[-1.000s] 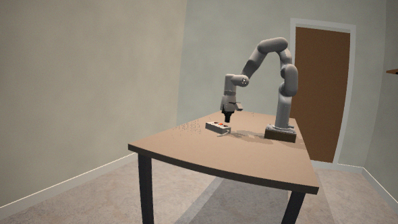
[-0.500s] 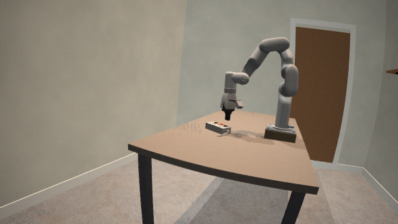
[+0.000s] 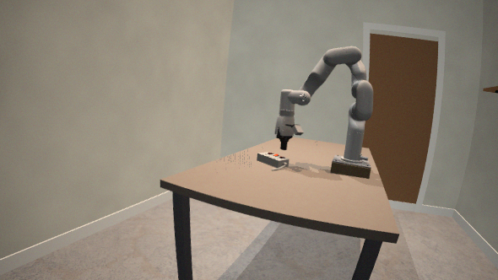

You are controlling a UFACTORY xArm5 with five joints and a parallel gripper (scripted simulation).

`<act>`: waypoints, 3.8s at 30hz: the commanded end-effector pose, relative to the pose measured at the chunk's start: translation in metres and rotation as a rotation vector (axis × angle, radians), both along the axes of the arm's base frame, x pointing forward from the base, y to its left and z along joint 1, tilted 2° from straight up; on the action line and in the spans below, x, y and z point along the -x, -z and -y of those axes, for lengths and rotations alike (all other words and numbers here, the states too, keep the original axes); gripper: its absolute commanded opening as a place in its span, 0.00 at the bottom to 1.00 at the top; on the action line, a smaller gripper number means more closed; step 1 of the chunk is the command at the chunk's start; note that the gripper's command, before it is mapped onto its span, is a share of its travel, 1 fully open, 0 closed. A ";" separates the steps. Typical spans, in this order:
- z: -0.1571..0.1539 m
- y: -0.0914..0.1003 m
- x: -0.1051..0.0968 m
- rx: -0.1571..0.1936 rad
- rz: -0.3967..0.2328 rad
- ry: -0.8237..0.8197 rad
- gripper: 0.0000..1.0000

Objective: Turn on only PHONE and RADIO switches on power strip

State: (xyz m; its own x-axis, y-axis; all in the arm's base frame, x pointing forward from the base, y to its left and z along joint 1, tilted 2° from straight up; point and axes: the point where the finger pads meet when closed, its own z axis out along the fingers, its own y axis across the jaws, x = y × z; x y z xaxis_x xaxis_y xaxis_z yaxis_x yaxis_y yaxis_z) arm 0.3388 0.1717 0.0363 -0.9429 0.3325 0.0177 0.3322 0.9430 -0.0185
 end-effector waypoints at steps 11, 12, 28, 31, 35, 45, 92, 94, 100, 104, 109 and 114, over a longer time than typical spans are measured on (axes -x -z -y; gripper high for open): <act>0.014 -0.014 -0.086 -0.005 0.006 0.007 0.00; 0.014 -0.014 -0.086 -0.005 0.006 0.007 0.00; 0.014 -0.014 -0.086 -0.005 0.006 0.007 0.00; 0.014 -0.014 -0.086 -0.005 0.006 0.007 0.00; 0.014 -0.014 -0.086 -0.005 0.006 0.007 0.00; 0.014 -0.014 -0.086 -0.005 0.006 0.007 0.00; 0.015 0.025 -0.087 -0.005 0.006 0.007 0.00; 0.015 0.026 -0.087 -0.005 0.006 0.007 0.00; 0.015 0.029 -0.087 -0.005 0.006 0.007 0.00; 0.015 0.030 -0.087 -0.005 0.006 0.007 0.00; 0.015 0.030 -0.087 -0.005 0.006 0.007 0.00; 0.015 0.030 -0.087 -0.005 0.006 0.007 0.00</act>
